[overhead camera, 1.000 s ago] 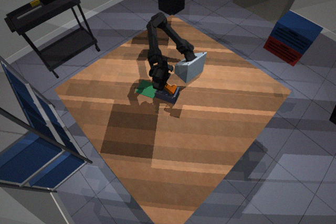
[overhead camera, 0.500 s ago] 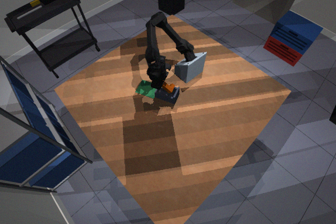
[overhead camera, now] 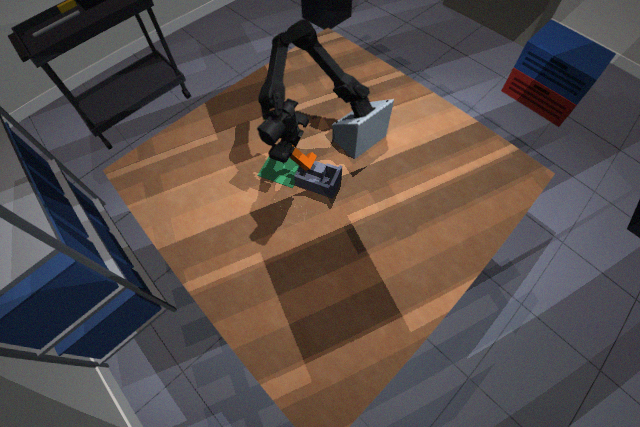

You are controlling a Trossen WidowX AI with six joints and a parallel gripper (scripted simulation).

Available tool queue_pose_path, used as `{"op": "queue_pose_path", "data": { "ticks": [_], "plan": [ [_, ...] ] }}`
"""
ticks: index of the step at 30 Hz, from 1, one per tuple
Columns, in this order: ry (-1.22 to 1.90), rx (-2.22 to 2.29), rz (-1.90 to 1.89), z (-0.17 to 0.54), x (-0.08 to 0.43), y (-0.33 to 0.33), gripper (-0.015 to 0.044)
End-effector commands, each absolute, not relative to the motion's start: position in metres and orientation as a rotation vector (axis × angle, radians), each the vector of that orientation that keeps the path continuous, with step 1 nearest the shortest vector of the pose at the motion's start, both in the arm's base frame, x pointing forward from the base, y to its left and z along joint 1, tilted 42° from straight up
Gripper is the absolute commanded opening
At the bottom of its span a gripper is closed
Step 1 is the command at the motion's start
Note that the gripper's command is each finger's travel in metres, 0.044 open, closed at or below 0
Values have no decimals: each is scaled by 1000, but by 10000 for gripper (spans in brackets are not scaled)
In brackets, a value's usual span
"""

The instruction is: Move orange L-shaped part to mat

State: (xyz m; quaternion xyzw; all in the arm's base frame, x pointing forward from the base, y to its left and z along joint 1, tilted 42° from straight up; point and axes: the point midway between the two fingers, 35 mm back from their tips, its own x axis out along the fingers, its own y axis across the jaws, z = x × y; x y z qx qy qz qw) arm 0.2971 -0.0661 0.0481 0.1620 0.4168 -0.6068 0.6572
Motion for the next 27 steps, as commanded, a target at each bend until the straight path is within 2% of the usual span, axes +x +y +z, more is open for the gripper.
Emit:
{"op": "queue_pose_path", "data": {
  "ticks": [1,15,27],
  "plan": [
    [935,368,-1372,63,304,-81,0],
    [933,367,-1372,101,321,-125,0],
    [932,367,-1373,96,321,-131,0]
  ]
}}
